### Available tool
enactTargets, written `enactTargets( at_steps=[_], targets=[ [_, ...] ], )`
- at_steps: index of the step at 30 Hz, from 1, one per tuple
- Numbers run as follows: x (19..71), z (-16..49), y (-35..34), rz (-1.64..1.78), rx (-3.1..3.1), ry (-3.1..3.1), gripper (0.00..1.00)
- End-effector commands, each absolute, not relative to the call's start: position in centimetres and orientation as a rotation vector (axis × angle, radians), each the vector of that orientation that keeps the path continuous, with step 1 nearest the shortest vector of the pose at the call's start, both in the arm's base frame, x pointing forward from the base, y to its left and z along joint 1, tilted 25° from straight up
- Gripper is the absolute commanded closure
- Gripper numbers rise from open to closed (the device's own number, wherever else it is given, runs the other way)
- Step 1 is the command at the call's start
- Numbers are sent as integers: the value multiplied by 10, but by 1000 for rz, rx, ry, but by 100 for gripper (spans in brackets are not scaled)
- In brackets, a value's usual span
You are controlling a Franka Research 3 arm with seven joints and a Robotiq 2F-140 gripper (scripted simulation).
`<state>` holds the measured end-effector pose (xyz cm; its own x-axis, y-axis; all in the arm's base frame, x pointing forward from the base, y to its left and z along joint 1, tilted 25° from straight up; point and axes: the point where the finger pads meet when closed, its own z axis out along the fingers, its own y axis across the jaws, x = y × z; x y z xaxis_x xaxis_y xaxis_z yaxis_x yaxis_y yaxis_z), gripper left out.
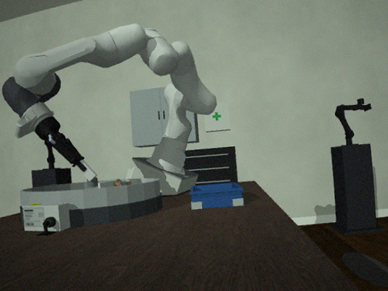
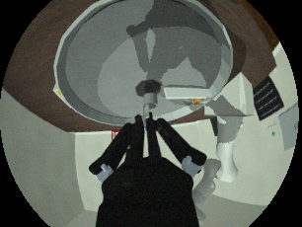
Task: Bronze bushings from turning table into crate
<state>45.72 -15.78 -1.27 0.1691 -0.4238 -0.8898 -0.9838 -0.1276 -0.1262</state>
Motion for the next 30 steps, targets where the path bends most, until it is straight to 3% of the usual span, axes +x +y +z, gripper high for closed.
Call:
enactTargets(
  at_steps=[1,30],
  targets=[
    [460,-19,-155,908,-1683,1354,100],
    [460,-22,-154,908,-1683,1354,100]
  ],
)
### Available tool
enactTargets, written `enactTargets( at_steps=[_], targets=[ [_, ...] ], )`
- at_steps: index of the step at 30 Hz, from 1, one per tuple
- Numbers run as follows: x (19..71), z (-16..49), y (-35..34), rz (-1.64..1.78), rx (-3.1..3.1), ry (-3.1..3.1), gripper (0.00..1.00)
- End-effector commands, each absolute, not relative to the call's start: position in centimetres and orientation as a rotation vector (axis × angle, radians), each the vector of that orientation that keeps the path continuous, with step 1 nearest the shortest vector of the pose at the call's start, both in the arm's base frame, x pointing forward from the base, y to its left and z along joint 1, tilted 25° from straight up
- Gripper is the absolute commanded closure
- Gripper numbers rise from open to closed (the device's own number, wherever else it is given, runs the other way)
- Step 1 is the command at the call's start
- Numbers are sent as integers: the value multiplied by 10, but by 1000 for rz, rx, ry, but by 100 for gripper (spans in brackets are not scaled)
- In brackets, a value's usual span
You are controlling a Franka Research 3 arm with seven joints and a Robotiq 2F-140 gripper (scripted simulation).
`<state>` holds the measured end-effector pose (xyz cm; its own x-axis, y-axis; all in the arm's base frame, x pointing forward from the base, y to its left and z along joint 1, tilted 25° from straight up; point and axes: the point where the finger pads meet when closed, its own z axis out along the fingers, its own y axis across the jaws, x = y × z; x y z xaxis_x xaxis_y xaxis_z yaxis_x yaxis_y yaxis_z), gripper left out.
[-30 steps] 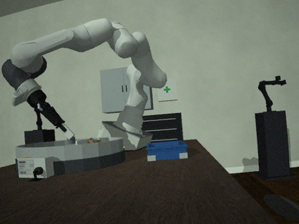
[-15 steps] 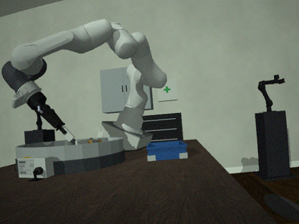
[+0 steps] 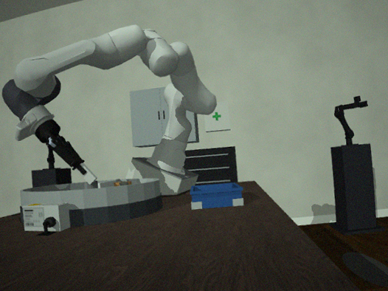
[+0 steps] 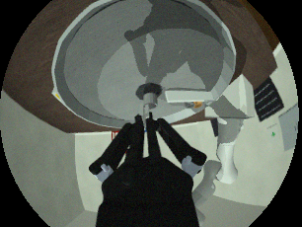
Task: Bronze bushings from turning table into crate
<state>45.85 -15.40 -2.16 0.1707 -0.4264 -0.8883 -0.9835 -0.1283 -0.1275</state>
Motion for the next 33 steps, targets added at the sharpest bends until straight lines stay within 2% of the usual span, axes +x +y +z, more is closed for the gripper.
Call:
enactTargets(
  at_steps=[1,33],
  targets=[
    [460,-22,-154,908,-1683,1354,100],
    [460,-26,-152,908,-1683,1354,100]
  ],
)
